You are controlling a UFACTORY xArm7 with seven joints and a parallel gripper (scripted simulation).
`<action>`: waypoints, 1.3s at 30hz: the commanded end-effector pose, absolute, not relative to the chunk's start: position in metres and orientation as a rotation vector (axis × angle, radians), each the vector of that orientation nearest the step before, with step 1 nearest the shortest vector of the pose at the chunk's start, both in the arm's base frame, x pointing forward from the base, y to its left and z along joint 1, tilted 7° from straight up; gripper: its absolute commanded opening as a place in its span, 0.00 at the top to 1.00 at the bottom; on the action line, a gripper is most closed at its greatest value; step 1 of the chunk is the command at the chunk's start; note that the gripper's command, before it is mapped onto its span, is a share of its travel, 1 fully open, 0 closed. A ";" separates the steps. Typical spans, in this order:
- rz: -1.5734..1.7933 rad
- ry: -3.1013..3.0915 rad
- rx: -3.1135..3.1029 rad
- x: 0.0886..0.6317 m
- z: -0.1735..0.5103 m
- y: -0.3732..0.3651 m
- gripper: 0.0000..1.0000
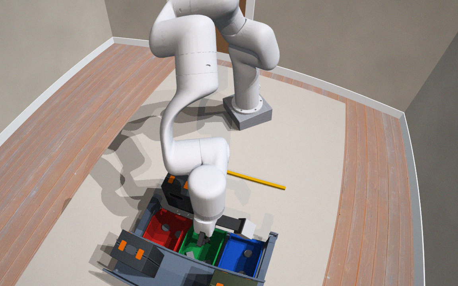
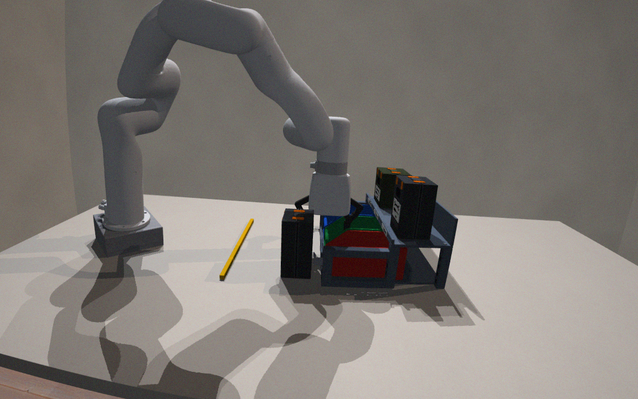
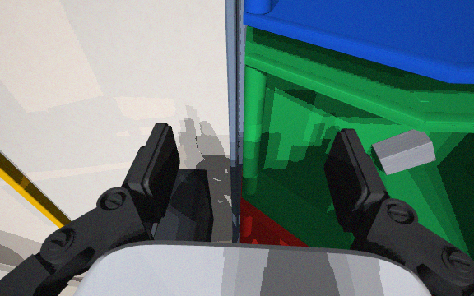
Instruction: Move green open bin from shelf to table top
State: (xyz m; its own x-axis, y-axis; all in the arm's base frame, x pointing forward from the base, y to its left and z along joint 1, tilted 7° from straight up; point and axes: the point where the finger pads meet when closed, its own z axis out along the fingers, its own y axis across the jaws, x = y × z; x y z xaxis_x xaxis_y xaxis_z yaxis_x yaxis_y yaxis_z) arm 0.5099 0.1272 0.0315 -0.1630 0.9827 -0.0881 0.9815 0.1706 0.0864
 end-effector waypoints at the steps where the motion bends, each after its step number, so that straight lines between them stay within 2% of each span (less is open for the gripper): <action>1: 0.019 2.304 1.945 0.511 0.033 0.128 0.00; 39: 0.019 2.305 1.945 0.512 0.029 0.128 0.00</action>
State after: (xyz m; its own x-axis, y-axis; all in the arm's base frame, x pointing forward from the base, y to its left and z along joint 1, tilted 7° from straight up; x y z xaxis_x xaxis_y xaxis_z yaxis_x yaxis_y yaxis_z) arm 0.5101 0.1267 0.0266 -0.1630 0.9827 -0.0881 0.9816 0.1705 0.0859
